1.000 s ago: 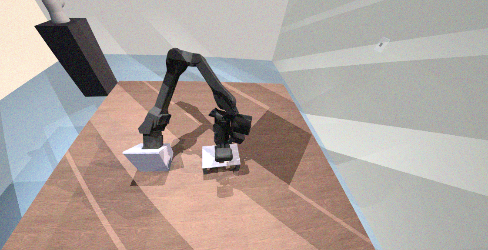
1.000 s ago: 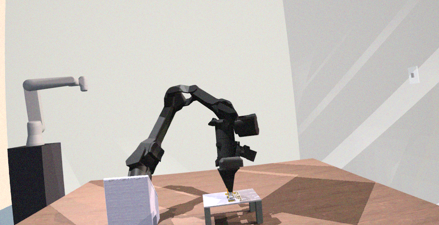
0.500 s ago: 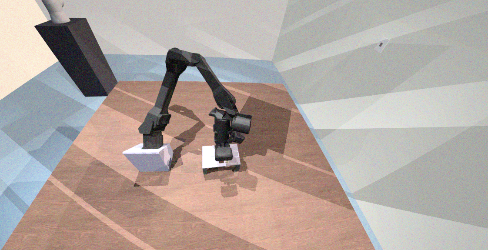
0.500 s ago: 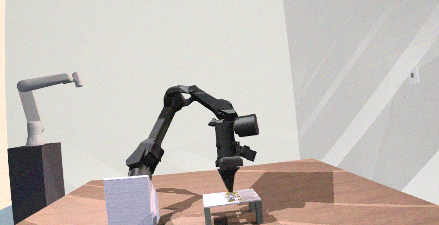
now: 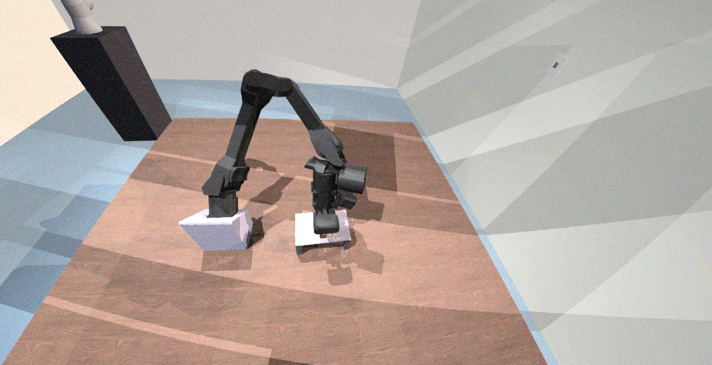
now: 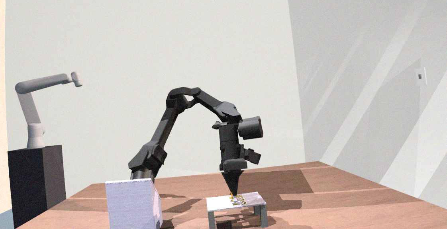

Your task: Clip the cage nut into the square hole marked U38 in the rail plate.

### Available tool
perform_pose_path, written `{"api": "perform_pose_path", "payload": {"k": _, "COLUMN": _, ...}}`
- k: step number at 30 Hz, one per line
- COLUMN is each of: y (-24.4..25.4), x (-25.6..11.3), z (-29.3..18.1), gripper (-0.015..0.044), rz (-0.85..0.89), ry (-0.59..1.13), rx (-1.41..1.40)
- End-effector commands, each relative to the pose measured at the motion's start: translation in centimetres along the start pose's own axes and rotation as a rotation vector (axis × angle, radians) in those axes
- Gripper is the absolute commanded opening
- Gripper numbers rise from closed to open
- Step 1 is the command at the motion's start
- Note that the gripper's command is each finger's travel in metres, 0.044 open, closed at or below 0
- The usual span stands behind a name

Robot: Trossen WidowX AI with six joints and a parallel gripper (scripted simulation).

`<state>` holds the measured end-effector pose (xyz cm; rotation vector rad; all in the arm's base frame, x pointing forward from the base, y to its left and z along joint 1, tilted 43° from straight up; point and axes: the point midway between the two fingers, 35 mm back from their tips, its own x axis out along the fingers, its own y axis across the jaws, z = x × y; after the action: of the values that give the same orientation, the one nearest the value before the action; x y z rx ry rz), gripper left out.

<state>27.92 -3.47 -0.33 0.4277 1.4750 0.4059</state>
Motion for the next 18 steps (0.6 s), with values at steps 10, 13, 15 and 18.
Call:
{"api": "perform_pose_path", "payload": {"k": 10, "y": 0.13, "x": 0.03, "z": -0.05, "gripper": 0.0032, "rz": -0.028, "ry": -0.001, "rx": 0.003}}
{"api": "perform_pose_path", "payload": {"k": 13, "y": 0.14, "x": 0.04, "z": -0.05, "gripper": 0.0032, "rz": -0.03, "ry": -0.001, "rx": 0.003}}
{"api": "perform_pose_path", "payload": {"k": 15, "y": 0.17, "x": 0.04, "z": -0.05, "gripper": 0.0032, "rz": -0.034, "ry": -0.001, "rx": 0.003}}
{"api": "perform_pose_path", "payload": {"k": 18, "y": 0.22, "x": 0.04, "z": -0.06, "gripper": 0.0032, "rz": -0.042, "ry": -0.001, "rx": 0.004}}
